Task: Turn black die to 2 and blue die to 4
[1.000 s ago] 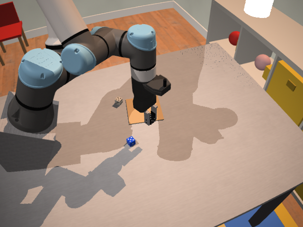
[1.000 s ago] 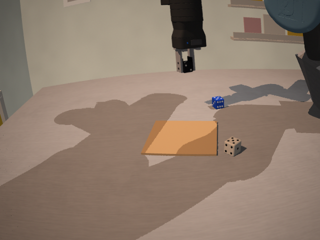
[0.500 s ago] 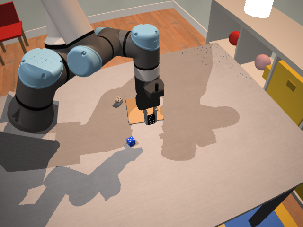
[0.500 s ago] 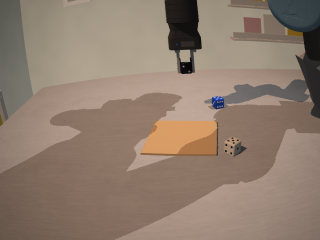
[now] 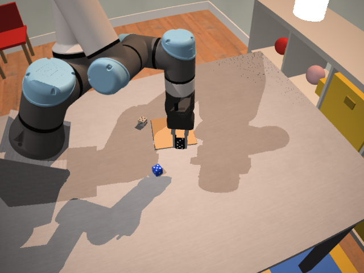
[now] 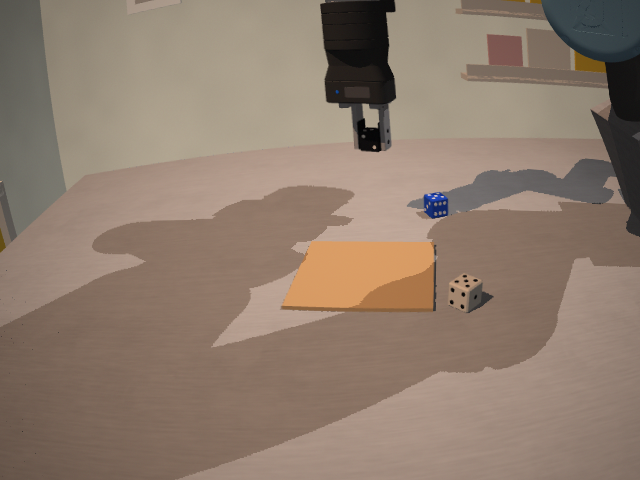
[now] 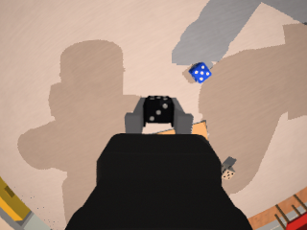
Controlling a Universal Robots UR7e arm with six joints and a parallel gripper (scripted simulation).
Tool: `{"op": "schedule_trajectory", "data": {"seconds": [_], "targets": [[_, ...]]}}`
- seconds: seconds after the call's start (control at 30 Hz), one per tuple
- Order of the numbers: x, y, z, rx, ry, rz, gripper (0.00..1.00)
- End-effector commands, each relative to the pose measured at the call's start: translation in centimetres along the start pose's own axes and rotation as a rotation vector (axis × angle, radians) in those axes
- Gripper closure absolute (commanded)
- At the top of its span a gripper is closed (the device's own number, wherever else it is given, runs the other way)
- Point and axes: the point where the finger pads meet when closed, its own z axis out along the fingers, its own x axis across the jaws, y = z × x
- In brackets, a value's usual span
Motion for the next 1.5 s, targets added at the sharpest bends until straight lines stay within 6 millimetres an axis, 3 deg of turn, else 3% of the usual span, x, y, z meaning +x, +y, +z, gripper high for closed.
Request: {"op": "schedule_trajectory", "data": {"seconds": [0.0,0.5,1.47], "targets": [[0.04,0.23,0.09,0.000,-0.001,0.119,0.51],[0.14,0.63,0.25,-0.001,-0.002,0.287,0.51],[0.24,0.65,0.40,-0.080,-0.008,0.297,0.51]]}}
